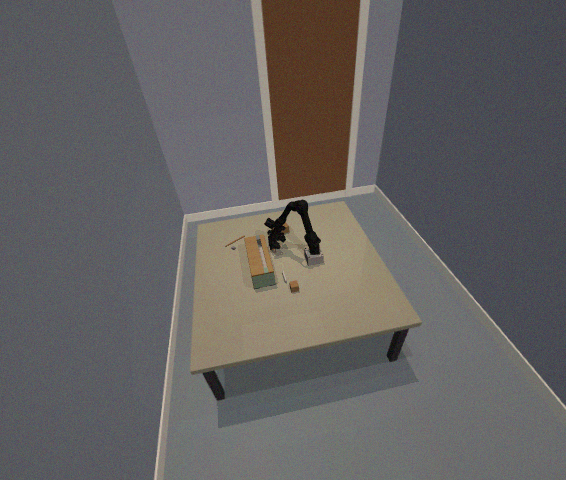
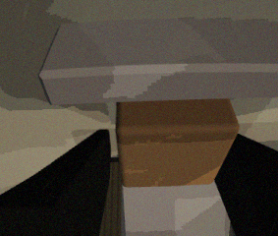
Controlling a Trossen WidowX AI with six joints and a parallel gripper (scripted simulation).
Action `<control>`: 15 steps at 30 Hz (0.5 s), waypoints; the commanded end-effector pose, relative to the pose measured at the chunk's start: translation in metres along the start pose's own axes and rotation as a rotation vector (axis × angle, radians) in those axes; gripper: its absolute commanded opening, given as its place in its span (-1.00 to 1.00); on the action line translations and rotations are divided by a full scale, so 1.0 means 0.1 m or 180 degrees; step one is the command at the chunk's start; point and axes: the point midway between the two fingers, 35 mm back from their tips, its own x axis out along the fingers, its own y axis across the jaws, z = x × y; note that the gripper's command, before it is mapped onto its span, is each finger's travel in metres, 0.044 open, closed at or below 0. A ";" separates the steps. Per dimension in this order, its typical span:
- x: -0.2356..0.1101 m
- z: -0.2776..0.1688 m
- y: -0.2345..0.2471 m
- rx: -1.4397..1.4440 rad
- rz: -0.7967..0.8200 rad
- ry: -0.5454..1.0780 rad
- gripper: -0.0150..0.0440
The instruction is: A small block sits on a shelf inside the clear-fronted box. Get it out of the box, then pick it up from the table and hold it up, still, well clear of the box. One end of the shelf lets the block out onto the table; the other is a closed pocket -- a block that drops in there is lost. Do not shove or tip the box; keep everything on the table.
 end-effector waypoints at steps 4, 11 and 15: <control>0.01 0.02 -0.01 0.0021 -0.0010 -0.0010 -0.28; -0.24 -0.12 0.01 0.0012 -0.0007 -0.0004 -0.49; -0.47 -0.22 0.01 0.0004 -0.0004 0.0001 -0.49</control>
